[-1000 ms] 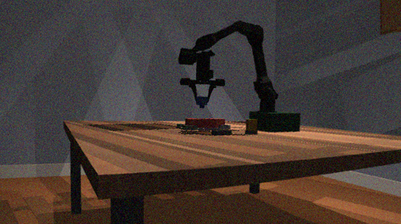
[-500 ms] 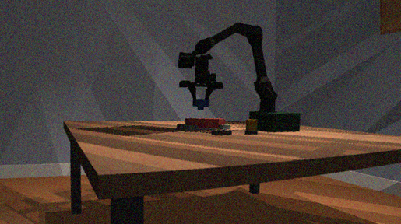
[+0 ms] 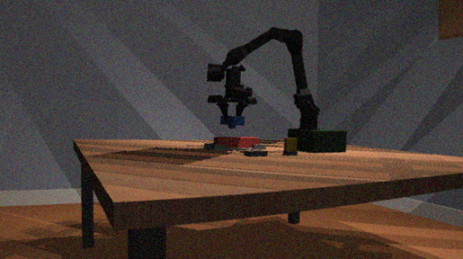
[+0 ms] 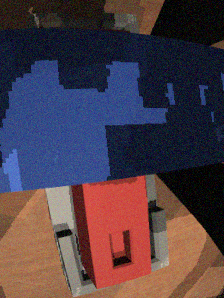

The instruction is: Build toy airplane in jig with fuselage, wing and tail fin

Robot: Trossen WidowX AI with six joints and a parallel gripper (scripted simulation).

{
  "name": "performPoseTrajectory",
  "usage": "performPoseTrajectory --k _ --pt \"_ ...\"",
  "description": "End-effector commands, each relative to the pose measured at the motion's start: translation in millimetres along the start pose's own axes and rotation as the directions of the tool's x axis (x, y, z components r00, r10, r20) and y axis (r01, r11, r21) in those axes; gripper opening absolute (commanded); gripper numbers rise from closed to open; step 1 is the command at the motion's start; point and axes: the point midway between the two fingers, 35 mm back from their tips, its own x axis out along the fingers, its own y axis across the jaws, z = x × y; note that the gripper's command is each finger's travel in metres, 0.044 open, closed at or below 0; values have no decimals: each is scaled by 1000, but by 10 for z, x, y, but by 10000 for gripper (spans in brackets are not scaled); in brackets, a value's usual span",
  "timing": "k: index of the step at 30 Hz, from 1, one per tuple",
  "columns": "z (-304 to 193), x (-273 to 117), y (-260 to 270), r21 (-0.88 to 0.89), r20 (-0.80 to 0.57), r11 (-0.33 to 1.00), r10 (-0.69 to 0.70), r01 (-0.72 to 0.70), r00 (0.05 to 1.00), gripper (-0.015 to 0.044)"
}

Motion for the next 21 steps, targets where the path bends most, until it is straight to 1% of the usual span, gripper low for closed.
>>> performPoseTrajectory --k 1,2,3,13,21 --pt "0 -1 -2 -10 2 1000 -4 4 1000 157" --pt "0 -1 -2 -10 2 1000 -4 4 1000 184" --pt "0 -1 -2 -10 2 1000 -4 4 1000 197" --pt "0 2 -3 -10 2 1000 -4 4 1000 197" --pt "-1 120 -10 -10 2 1000 -4 4 1000 197"
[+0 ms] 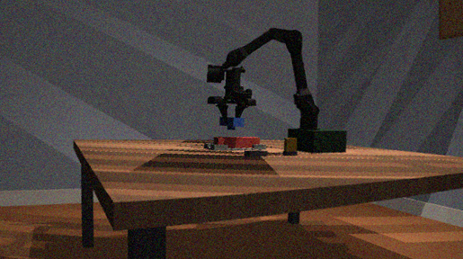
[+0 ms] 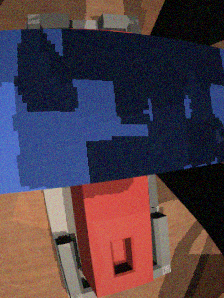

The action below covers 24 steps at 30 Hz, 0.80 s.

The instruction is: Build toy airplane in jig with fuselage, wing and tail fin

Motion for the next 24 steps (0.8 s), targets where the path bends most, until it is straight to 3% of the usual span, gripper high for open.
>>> performPoseTrajectory --k 1,24 --pt "9 82 9 -5 6 1000 7 -7 1000 197" --pt "15 342 11 -5 6 1000 7 -7 1000 197"
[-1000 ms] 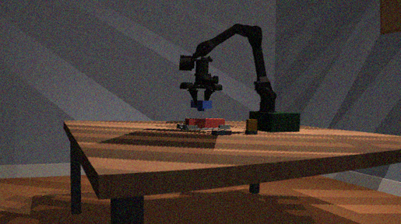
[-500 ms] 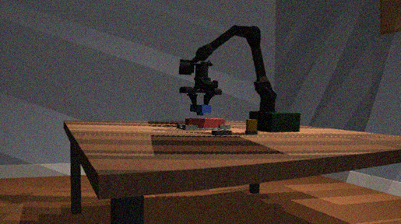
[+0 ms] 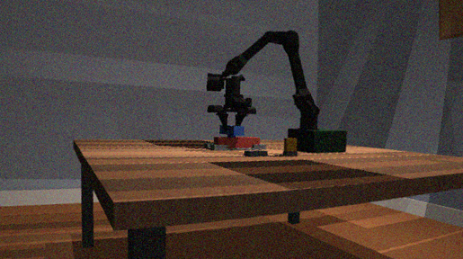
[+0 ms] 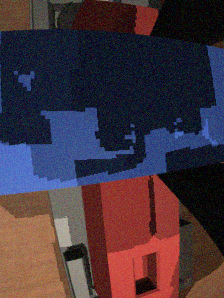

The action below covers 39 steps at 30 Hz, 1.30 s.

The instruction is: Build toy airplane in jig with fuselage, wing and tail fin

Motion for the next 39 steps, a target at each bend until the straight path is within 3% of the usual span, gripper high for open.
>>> performPoseTrajectory --k 1,5,10,25,31,36,39 --pt "0 0 0 0 0 1000 0 0 1000 209" --pt "0 0 0 0 0 1000 0 0 1000 183" --pt "0 0 0 0 0 1000 0 0 1000 52" --pt "0 0 0 0 0 1000 0 0 1000 440" --pt "-2 -26 -4 0 0 1000 0 0 1000 440" --pt "-10 -734 -16 -1 3 1000 0 0 1000 440" --pt "-5 -846 -1 -1 3 1000 0 0 1000 440"
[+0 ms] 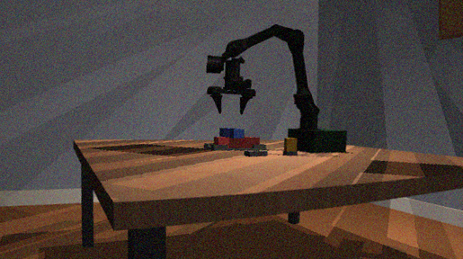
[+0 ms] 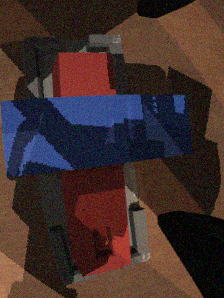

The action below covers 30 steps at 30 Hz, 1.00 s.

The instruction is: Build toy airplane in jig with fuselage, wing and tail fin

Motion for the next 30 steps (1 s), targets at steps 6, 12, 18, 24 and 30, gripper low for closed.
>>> performPoseTrajectory --k 6,12,18,24,30 --pt "-9 -157 -21 -6 4 1000 1 -1 1000 440" --pt "-11 -165 -23 419 4 908 1 -2 1000 440" --pt "-14 -176 -27 853 4 523 1 -3 1000 440" --pt "-17 -186 -30 1000 3 -20 1 -3 1000 440" --pt "-17 -187 -31 996 3 -84 1 -3 1000 440"
